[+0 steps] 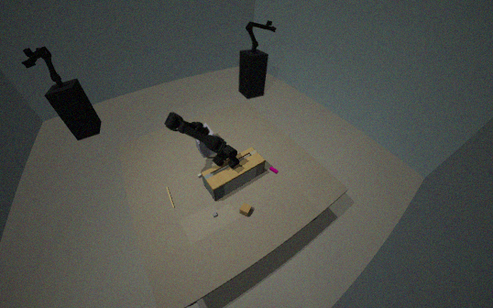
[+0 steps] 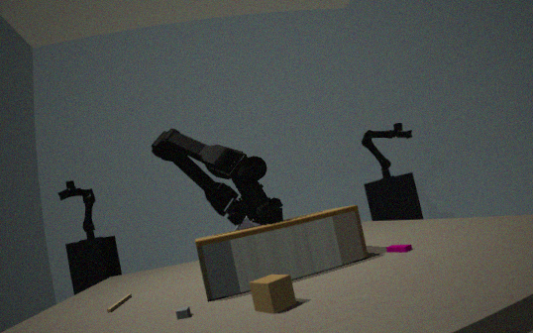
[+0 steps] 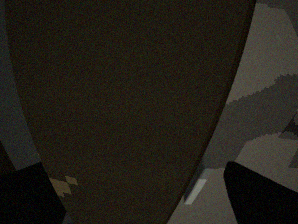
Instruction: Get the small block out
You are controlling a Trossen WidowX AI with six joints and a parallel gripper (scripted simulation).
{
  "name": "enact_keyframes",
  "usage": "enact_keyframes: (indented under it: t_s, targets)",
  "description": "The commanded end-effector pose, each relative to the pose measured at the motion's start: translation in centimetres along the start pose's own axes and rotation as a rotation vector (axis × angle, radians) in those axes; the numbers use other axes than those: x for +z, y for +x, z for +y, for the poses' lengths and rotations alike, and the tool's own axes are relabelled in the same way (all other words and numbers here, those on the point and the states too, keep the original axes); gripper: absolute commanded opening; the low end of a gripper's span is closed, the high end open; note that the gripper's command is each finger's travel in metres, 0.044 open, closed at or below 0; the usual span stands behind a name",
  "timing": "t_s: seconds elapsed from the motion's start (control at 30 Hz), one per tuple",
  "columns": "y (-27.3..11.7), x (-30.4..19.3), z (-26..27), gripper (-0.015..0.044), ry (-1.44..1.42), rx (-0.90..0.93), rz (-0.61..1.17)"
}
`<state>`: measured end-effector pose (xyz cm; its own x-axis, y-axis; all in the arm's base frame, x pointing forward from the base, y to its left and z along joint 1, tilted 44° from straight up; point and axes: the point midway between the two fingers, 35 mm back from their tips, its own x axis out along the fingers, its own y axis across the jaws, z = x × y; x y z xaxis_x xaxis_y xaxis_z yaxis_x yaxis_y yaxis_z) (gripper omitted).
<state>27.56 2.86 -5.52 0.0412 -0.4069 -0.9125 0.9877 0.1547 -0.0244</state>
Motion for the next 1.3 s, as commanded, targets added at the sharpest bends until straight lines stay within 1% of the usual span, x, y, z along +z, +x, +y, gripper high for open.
enact_keyframes:
  t_s: [0.0,1.27]
  targets:
    - [0.5,-1.2,-0.1,0.04,0.003,-0.004,0.006]
    - [3.5,-9.8,-0.1,0.04,0.004,-0.002,0.01]
